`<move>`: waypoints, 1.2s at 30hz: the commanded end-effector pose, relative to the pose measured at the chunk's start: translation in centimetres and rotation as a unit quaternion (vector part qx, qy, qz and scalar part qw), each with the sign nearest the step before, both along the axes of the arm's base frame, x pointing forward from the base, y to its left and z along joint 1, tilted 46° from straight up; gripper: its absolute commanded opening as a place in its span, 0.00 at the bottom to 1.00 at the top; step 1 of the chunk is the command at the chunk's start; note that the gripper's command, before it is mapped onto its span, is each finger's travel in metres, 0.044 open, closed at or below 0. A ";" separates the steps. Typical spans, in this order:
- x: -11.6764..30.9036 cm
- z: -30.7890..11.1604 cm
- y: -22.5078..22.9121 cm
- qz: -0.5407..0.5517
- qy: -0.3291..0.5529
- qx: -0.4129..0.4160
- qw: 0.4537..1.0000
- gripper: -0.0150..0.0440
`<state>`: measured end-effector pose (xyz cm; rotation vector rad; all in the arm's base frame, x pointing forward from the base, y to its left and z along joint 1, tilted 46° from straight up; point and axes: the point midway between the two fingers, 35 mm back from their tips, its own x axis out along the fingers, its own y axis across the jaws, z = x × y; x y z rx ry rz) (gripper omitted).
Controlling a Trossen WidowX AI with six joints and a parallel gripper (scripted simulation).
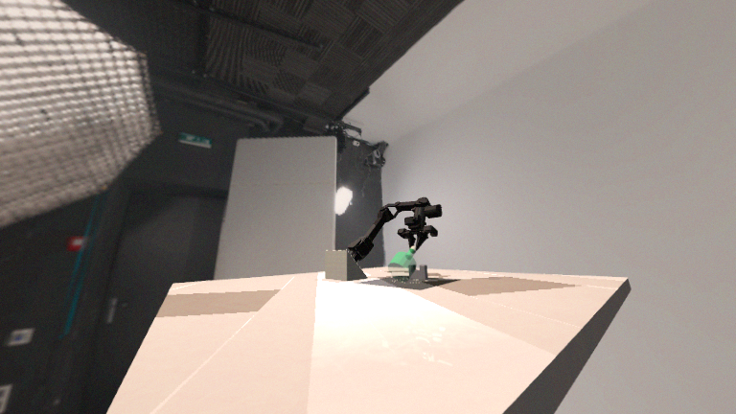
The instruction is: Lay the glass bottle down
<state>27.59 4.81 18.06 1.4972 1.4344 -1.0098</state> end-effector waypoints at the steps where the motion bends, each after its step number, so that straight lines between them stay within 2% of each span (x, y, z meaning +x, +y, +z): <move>1: 0.0 0.0 1.0 0.002 0.001 0.004 1.000 0.43; 36: -0.1 0.1 4.6 -0.004 -0.013 -0.015 1.000 0.43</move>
